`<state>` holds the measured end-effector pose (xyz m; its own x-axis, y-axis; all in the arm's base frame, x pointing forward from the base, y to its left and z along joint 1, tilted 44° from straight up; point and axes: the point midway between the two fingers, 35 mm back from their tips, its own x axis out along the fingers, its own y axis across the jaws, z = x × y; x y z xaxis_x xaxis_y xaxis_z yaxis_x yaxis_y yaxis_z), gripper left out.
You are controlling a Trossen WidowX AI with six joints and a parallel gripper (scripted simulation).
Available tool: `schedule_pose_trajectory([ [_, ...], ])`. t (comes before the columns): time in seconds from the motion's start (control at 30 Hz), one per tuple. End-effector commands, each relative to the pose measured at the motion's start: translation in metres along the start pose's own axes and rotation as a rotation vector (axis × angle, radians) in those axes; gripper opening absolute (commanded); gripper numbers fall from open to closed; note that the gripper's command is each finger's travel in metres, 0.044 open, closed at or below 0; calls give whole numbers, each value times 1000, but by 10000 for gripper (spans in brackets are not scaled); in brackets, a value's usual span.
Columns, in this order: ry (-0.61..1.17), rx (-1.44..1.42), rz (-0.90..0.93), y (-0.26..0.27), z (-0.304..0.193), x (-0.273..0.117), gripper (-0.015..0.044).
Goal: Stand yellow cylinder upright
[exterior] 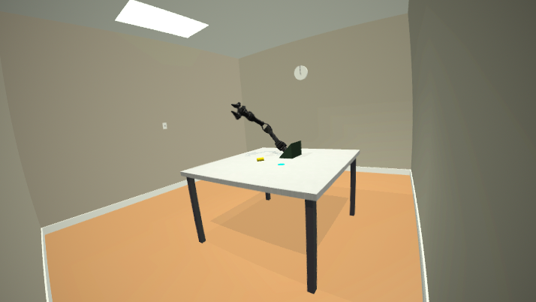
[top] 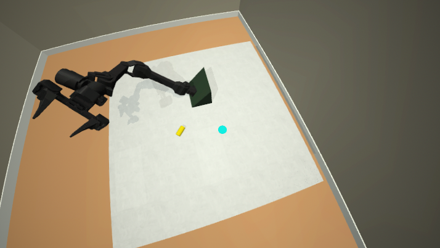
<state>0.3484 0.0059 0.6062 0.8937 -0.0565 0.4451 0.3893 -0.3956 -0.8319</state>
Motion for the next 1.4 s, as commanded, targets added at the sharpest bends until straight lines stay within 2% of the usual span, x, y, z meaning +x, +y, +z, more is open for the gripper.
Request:
schedule_pose_trajectory([
  [0.0, -1, 11, 10, 3, 1, 1, 374],
  [0.1, -7, 167, 148, 40, 12, 5, 309],
  [0.37, 153, 636, 607, 163, 45, -10, 309],
  [0.57, 440, 893, 886, 240, 60, -48, 309],
  [0.77, 834, 1043, 1056, 298, 64, -100, 309],
  [0.97, 1274, 1074, 1077, 333, 58, -157, 309],
  [1.17, 1677, 997, 938, 346, 44, -210, 309],
  [1.3, 1876, 911, 779, 345, 32, -237, 309],
  [1.37, 1905, 895, 747, 344, 30, -241, 309],
])
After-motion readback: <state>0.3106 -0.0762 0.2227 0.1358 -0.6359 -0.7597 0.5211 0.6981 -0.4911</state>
